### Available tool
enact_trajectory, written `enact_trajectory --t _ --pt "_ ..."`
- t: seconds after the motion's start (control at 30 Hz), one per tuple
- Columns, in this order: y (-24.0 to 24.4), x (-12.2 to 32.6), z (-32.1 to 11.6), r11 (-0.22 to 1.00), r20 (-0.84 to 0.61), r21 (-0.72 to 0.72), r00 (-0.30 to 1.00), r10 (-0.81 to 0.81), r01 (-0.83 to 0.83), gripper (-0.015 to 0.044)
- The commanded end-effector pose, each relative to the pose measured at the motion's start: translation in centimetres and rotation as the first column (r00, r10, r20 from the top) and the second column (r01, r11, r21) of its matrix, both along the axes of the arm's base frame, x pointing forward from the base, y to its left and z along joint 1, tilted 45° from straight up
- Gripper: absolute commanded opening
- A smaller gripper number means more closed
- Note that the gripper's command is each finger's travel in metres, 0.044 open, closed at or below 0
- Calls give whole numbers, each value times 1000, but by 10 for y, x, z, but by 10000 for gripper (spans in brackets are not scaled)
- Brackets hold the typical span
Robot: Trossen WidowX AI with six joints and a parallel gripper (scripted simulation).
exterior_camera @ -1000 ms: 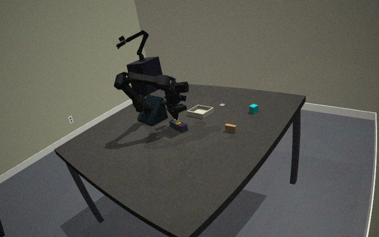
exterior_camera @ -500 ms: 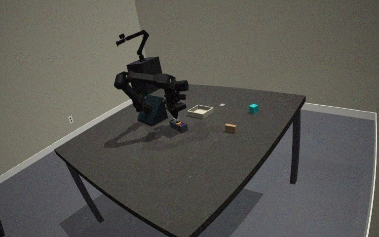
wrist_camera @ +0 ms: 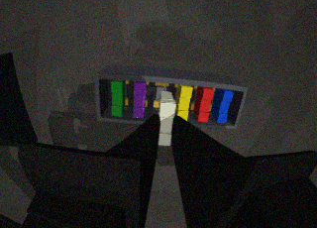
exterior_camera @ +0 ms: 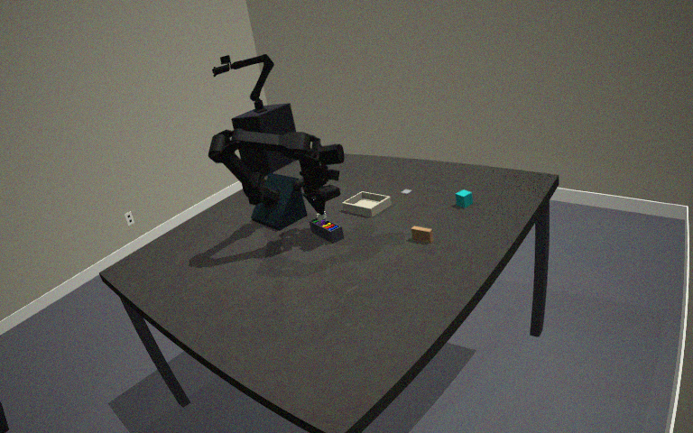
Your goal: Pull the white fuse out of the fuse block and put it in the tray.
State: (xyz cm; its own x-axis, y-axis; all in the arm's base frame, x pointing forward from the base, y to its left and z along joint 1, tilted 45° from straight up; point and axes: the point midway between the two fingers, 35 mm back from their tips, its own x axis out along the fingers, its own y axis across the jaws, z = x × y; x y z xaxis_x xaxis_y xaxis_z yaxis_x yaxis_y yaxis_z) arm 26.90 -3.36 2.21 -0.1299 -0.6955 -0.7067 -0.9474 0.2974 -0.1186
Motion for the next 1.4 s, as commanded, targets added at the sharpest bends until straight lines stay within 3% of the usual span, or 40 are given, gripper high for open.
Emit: enact_trajectory --t 0.0,0.6,1.37 --pt "2 0 2 1000 2 2 1000 -5 5 0" --pt "20 4 15 1000 2 4 1000 -4 4 0" --pt "112 29 -66 1000 6 21 1000 -1 1 0"
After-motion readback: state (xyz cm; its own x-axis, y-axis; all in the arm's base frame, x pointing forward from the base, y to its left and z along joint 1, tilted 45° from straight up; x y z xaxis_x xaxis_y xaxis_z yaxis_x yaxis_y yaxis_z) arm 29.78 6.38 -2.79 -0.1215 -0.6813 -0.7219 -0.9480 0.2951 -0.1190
